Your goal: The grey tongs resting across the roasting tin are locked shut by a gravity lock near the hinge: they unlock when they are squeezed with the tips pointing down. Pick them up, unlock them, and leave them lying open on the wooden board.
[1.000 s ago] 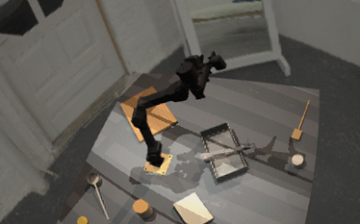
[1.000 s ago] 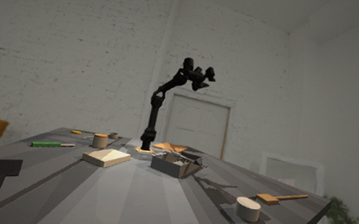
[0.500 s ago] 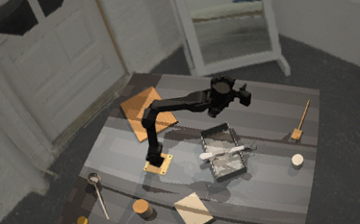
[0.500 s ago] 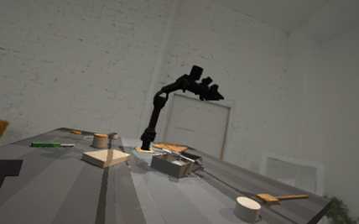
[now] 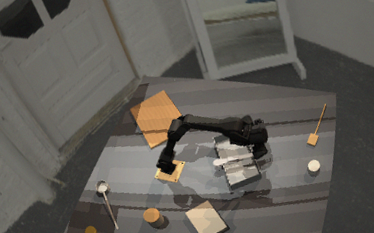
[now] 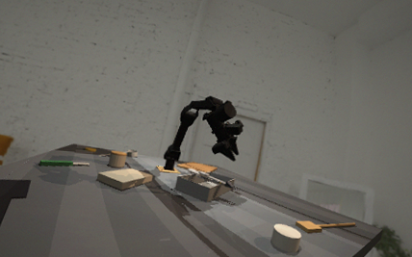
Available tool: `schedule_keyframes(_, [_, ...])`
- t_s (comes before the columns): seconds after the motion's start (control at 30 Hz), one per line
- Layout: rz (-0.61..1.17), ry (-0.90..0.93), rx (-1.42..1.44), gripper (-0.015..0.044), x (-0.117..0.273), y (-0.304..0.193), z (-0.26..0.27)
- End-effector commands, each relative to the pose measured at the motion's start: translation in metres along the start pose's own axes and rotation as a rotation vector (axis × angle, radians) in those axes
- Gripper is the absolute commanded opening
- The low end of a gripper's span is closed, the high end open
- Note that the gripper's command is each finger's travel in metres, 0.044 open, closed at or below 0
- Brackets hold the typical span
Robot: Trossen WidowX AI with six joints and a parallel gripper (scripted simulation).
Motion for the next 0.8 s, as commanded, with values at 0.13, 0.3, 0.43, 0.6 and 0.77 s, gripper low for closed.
schedule_keyframes(0.13, [0.458, 0.081, -0.240, 0.0260, -0.015, -0.087, -0.025])
schedule_keyframes(0.3, [0.458, 0.081, -0.240, 0.0260, -0.015, -0.087, -0.025])
schedule_keyframes(0.43, [0.453, 0.076, -0.239, 0.0260, -0.018, -0.082, -0.025])
schedule_keyframes(0.6, [0.450, 0.075, -0.239, 0.0260, -0.019, -0.080, -0.025])
schedule_keyframes(0.77, [0.451, 0.075, -0.240, 0.0260, -0.022, -0.081, -0.025])
Point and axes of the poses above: the point midway between the two fingers, 35 mm back from their tips, its own x axis back along the fingers, its own z axis across the jaws, y = z × x, the point moved 5 cm from there along x, back along the fingers, and after that the axes turned 12 degrees about x, right-handed, at the moved point
